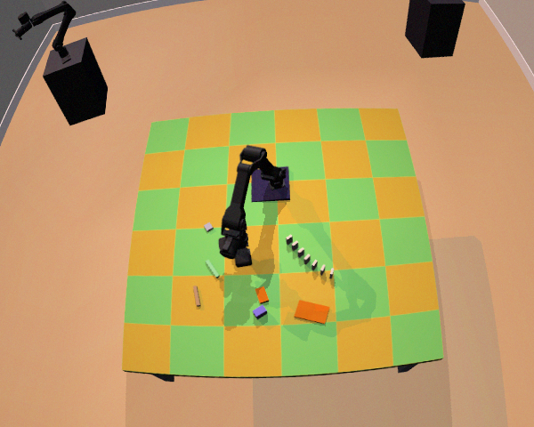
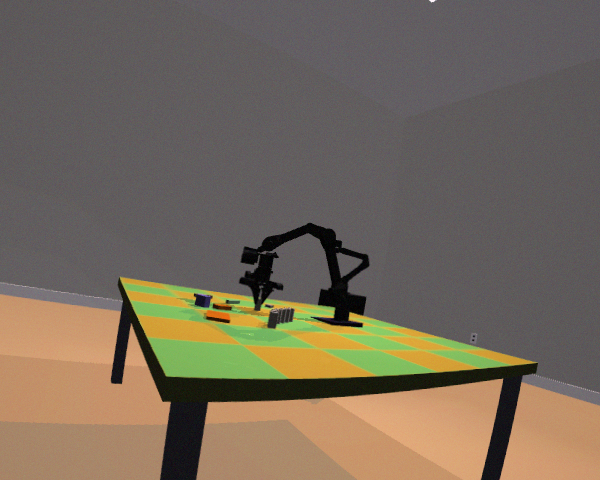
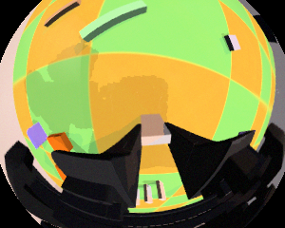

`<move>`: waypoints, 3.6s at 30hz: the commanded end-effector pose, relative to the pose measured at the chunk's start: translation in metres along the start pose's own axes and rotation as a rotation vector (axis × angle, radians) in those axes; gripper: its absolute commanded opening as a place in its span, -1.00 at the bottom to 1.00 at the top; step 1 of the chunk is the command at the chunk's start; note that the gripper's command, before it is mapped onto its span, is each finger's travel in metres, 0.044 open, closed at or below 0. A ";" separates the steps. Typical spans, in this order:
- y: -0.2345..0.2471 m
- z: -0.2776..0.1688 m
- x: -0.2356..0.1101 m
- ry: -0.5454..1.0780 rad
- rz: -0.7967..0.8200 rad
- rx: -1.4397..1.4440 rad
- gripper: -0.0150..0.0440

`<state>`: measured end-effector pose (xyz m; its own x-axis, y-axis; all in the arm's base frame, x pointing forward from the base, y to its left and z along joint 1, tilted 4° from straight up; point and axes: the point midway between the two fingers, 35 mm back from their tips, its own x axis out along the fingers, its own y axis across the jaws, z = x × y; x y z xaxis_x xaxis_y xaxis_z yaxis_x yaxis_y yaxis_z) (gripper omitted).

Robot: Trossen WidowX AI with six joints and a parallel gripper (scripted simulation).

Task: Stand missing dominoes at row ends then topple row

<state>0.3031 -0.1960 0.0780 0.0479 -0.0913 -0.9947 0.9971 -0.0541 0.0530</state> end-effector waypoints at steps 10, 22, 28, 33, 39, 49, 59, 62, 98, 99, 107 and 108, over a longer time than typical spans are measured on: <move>0.001 0.000 -0.132 0.000 0.002 0.000 -0.13; -0.008 -0.066 -0.138 0.008 0.003 -0.711 -0.13; -0.031 -0.127 -0.138 0.014 0.007 -1.470 -0.13; -0.047 -0.153 -0.136 0.015 0.009 -1.842 -0.13; -0.058 -0.167 -0.134 0.016 0.011 -2.073 -0.13; -0.058 -0.167 -0.134 0.016 0.011 -2.073 -0.13; -0.055 -0.167 -0.120 0.015 0.011 -2.073 -0.13; -0.053 -0.167 -0.107 0.015 0.011 -2.073 -0.13; -0.059 -0.169 -0.003 0.015 0.010 -2.073 -0.13; -0.059 -0.169 -0.003 0.015 0.010 -2.073 -0.13; -0.059 -0.169 -0.003 0.015 0.010 -2.073 0.41; -0.059 -0.169 -0.003 0.015 0.010 -2.073 0.49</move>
<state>0.2547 -0.0243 0.0641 0.0454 -0.0743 -0.9962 -0.4229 0.9020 -0.0865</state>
